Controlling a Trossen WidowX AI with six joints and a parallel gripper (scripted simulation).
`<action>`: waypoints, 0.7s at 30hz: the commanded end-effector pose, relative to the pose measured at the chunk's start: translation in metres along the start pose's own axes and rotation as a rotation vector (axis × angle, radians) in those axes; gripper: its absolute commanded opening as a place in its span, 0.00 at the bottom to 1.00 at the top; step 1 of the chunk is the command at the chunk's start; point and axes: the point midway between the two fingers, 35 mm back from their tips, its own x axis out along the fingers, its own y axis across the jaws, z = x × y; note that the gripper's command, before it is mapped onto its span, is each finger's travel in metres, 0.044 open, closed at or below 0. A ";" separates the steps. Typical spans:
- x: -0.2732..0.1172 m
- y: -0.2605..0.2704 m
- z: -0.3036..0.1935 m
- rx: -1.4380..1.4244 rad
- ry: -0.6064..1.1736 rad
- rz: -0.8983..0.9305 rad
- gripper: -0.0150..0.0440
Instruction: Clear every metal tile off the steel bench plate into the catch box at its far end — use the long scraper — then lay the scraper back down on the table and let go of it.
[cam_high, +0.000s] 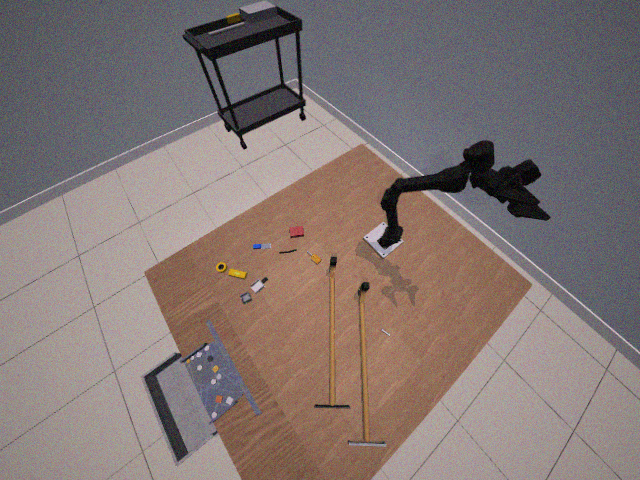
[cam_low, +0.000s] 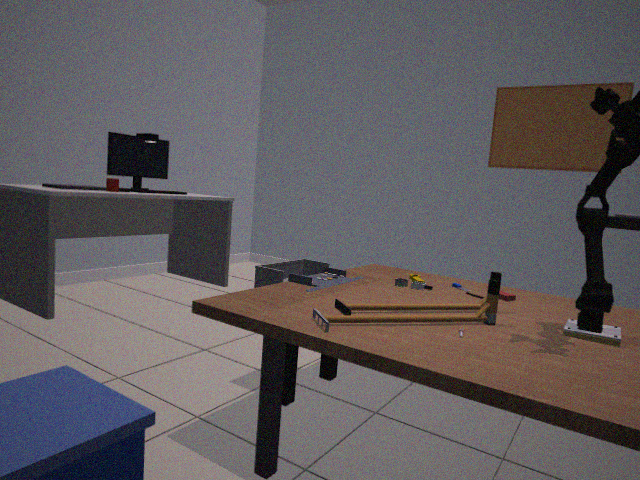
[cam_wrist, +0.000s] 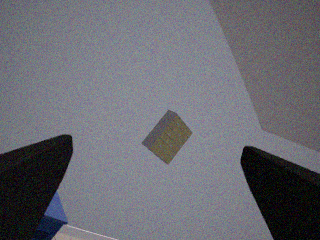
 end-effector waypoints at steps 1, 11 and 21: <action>0.000 -0.001 -0.013 0.006 0.017 0.004 1.00; 0.001 -0.004 -0.041 0.024 0.066 0.005 1.00; -0.002 -0.008 -0.071 0.052 0.126 0.007 1.00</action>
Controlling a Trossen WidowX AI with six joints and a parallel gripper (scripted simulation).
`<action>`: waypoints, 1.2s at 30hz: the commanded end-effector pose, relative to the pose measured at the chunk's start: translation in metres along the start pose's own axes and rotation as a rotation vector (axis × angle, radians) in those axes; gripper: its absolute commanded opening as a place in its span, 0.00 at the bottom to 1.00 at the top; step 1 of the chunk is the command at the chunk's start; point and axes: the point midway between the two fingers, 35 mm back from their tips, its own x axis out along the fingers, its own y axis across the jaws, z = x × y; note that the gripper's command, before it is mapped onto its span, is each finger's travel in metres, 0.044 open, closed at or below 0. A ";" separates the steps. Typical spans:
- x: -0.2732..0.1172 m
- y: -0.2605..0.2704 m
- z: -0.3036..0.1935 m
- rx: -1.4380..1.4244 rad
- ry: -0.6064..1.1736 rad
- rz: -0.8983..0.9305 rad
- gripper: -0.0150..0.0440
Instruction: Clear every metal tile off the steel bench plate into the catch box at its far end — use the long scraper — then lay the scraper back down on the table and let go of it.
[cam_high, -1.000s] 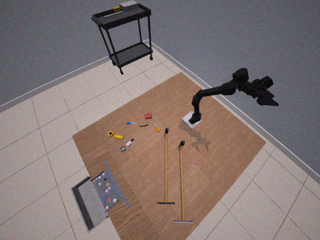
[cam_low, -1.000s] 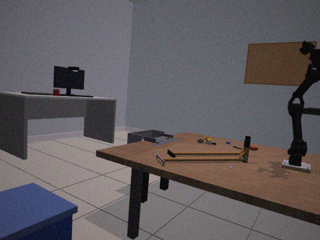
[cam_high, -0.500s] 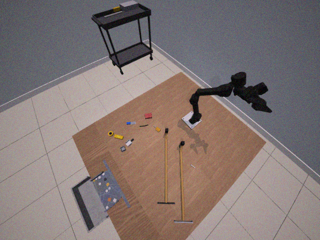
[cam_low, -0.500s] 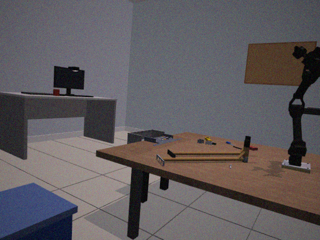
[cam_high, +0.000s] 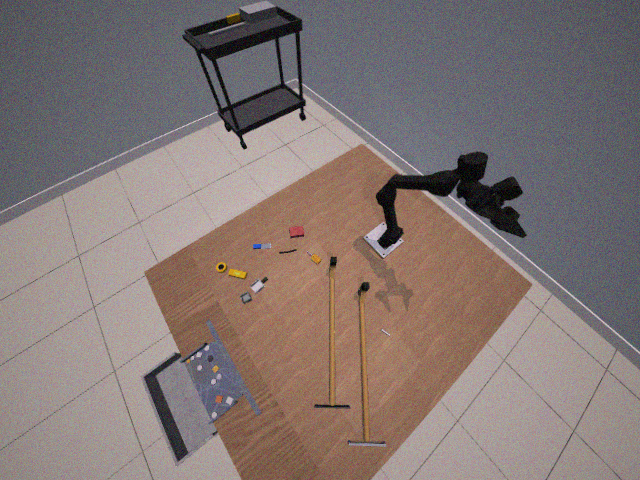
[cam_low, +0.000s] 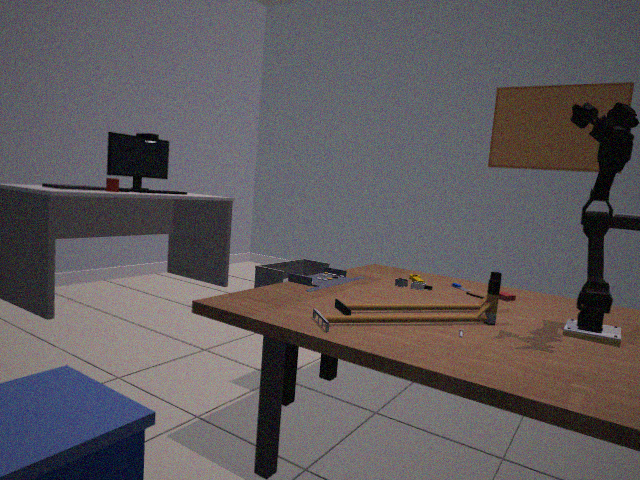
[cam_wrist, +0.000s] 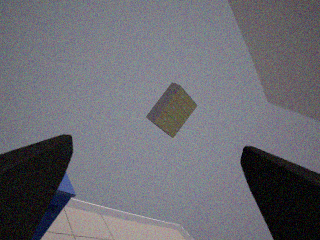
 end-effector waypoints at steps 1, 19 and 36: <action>-0.002 -0.001 -0.015 0.015 0.030 0.006 1.00; -0.011 -0.009 -0.072 0.096 0.168 0.001 1.00; -0.031 -0.016 -0.126 0.212 0.324 -0.027 1.00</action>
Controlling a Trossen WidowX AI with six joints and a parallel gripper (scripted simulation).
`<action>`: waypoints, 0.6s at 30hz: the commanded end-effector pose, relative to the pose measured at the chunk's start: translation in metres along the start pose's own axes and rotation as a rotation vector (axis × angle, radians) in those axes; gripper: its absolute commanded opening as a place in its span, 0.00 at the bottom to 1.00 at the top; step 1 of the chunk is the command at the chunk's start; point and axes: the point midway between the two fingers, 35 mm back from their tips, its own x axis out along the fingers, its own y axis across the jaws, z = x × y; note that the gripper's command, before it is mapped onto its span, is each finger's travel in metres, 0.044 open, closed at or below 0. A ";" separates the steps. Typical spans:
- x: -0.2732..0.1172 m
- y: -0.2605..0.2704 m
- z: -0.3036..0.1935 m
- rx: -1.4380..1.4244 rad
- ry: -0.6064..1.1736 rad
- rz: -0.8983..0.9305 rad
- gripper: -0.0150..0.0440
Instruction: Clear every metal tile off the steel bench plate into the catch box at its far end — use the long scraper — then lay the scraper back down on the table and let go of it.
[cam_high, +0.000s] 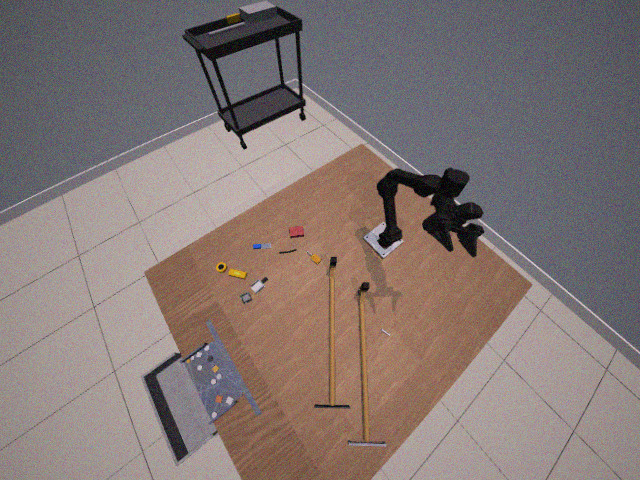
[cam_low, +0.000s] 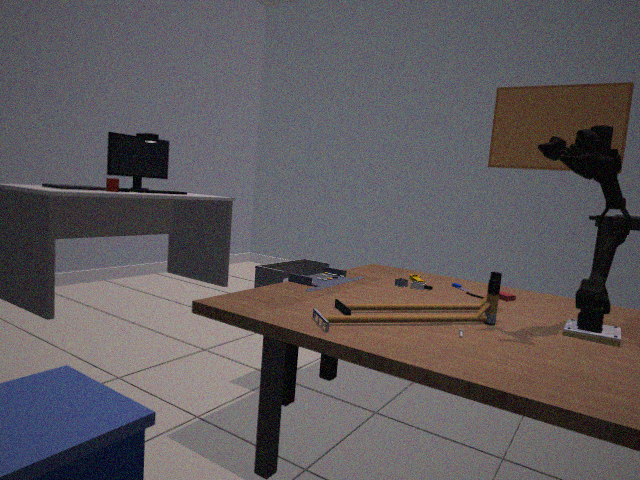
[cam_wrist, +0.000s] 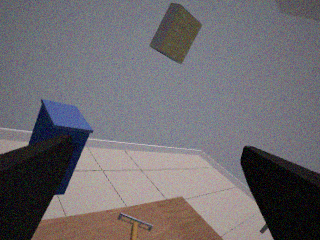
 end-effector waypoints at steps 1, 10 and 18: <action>-0.003 -0.003 -0.018 0.038 0.047 -0.005 1.00; -0.010 -0.011 -0.048 0.119 0.134 -0.030 1.00; -0.018 -0.017 -0.075 0.202 0.213 -0.061 1.00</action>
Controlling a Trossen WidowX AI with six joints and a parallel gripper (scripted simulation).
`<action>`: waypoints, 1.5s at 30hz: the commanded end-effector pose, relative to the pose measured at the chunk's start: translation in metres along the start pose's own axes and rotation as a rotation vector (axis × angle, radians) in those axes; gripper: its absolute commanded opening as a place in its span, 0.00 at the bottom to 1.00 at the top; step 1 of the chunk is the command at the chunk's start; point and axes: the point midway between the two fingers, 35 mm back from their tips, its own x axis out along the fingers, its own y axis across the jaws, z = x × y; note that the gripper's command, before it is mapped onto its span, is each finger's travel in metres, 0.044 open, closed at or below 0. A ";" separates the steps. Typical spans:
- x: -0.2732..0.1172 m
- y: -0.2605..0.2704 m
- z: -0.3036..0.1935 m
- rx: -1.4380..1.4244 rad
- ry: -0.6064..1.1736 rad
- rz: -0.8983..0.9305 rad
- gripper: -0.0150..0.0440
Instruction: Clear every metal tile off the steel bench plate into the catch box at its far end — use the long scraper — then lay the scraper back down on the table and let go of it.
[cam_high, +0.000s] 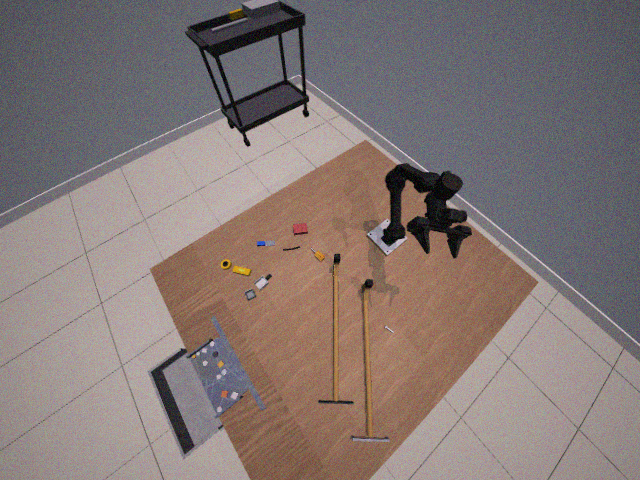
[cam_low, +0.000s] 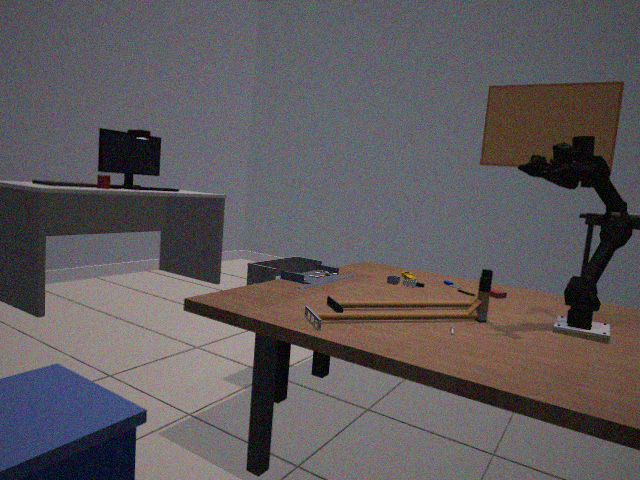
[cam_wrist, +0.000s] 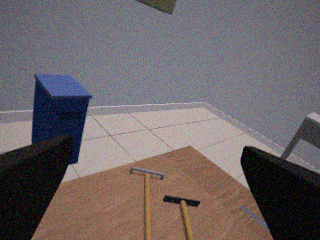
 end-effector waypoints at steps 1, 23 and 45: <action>-0.003 -0.005 -0.018 0.051 0.049 -0.014 1.00; -0.016 -0.022 -0.071 0.245 0.196 -0.093 1.00; -0.016 -0.022 -0.071 0.245 0.196 -0.093 1.00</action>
